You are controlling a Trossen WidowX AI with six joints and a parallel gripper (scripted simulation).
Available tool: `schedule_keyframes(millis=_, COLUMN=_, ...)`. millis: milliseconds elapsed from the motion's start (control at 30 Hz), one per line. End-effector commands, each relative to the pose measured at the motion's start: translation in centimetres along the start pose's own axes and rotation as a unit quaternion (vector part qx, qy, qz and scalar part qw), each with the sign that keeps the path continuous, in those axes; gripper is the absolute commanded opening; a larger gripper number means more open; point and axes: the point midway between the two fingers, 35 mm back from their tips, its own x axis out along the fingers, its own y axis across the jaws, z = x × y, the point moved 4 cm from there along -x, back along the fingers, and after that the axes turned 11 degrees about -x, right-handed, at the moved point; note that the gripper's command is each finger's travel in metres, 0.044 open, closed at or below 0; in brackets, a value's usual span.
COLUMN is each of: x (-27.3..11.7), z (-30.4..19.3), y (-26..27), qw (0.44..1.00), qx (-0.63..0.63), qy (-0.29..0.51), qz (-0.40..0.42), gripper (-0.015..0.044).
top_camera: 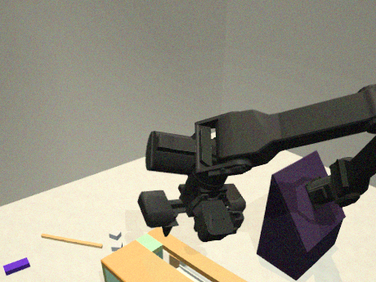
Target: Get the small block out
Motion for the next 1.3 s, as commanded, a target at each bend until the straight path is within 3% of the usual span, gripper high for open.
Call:
schedule_keyframes(millis=0, x=0.2, z=-1.0, y=0.5, qw=0.973, qx=0.228, qy=-0.026, qz=0.000, gripper=0.0285)
schedule_keyframes(millis=167, x=0.3, z=-2.2, y=1.1, qw=0.872, qx=0.486, qy=-0.053, qz=0.008, gripper=0.0285)
schedule_keyframes(millis=367, x=0.5, z=-3.5, y=1.7, qw=0.663, qx=0.743, qy=-0.080, qz=0.034, gripper=0.0285)
schedule_keyframes(millis=467, x=0.5, z=-3.9, y=2.0, qw=0.579, qx=0.809, qy=-0.089, qz=0.047, gripper=0.0285)
schedule_keyframes(millis=867, x=0.7, z=-5.4, y=2.8, qw=0.212, qx=0.966, qy=-0.101, qz=0.106, gripper=0.0285)
schedule_keyframes(millis=1267, x=0.8, z=-6.7, y=3.7, qw=-0.183, qx=0.964, qy=-0.081, qz=0.174, gripper=0.0285)
